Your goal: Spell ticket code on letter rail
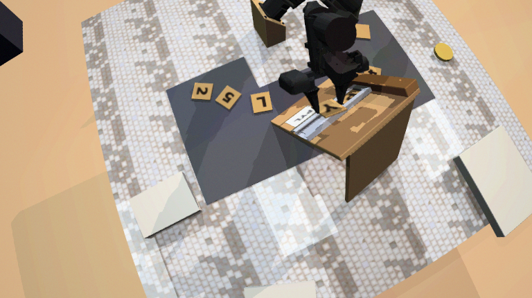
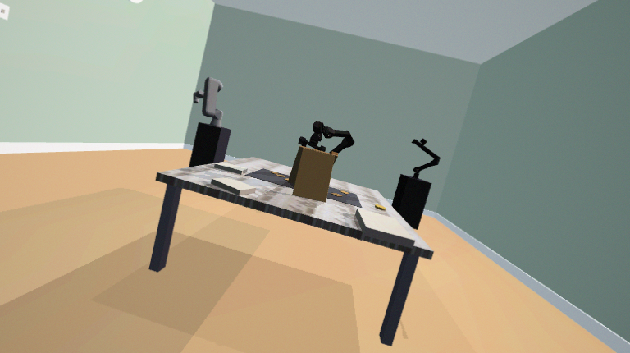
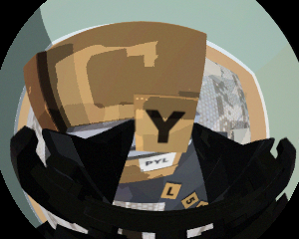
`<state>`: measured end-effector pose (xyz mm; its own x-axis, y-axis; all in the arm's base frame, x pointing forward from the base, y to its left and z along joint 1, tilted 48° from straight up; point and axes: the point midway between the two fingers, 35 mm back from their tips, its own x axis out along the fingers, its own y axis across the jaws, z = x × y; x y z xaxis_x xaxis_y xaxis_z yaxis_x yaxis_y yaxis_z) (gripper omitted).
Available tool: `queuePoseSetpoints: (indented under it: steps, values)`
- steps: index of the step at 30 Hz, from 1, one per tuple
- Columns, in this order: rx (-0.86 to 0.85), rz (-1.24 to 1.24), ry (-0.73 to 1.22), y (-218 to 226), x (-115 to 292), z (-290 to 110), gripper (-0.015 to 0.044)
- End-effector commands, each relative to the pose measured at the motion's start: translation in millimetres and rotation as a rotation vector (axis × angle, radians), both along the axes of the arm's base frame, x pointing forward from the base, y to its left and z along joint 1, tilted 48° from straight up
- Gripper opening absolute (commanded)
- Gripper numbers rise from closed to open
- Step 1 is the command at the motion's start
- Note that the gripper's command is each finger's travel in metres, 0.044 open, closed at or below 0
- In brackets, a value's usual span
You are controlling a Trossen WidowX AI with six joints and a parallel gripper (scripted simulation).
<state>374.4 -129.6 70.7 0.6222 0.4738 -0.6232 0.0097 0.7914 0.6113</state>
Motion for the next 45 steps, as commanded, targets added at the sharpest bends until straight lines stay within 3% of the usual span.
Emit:
queuePoseSetpoints:
  steps: [1,34,45]
  values:
    - [0.016,0.014,-0.021,-9.0,4.3,-10.3,0.0]
    - [0.156,0.04,-0.264,-86.9,-3.7,-130.4,0.0]
    - [0.172,0.03,-0.313,-91.4,-3.8,-156.5,0.0]
